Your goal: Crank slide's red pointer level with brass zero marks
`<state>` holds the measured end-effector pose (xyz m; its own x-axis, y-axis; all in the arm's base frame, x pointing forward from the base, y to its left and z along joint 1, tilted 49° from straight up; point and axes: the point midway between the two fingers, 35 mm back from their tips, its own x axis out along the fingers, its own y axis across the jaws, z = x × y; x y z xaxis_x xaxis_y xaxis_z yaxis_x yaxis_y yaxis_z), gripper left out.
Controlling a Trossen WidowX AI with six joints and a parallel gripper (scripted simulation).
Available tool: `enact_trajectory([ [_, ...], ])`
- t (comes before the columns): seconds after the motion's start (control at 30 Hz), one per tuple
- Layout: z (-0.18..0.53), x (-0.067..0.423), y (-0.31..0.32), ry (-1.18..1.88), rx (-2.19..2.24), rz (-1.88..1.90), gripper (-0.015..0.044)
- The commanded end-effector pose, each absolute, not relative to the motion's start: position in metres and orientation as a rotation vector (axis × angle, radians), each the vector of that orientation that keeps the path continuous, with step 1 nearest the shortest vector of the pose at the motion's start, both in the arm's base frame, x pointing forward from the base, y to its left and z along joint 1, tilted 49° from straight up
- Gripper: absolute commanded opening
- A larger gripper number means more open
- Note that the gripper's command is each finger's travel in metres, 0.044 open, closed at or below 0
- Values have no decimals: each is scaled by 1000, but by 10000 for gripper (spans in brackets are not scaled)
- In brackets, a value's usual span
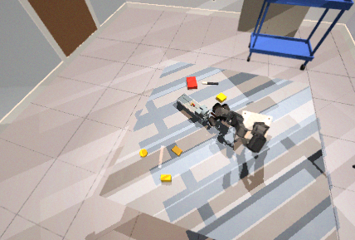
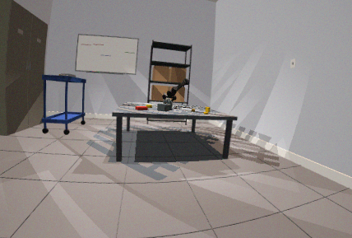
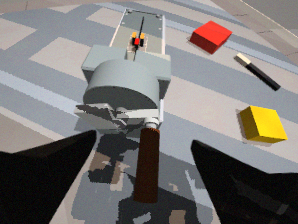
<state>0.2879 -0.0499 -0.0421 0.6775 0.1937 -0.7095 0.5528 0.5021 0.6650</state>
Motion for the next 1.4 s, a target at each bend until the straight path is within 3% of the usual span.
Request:
enact_trajectory([
  [0.0, -48, 286, -45, 840, 1057, -259, 440],
  [0.17, -51, 285, -41, 839, 1058, -259, 440],
  [0.73, -51, 285, -41, 839, 1058, -259, 0],
  [1.37, -59, 285, -35, 839, 1058, -259, 0],
])
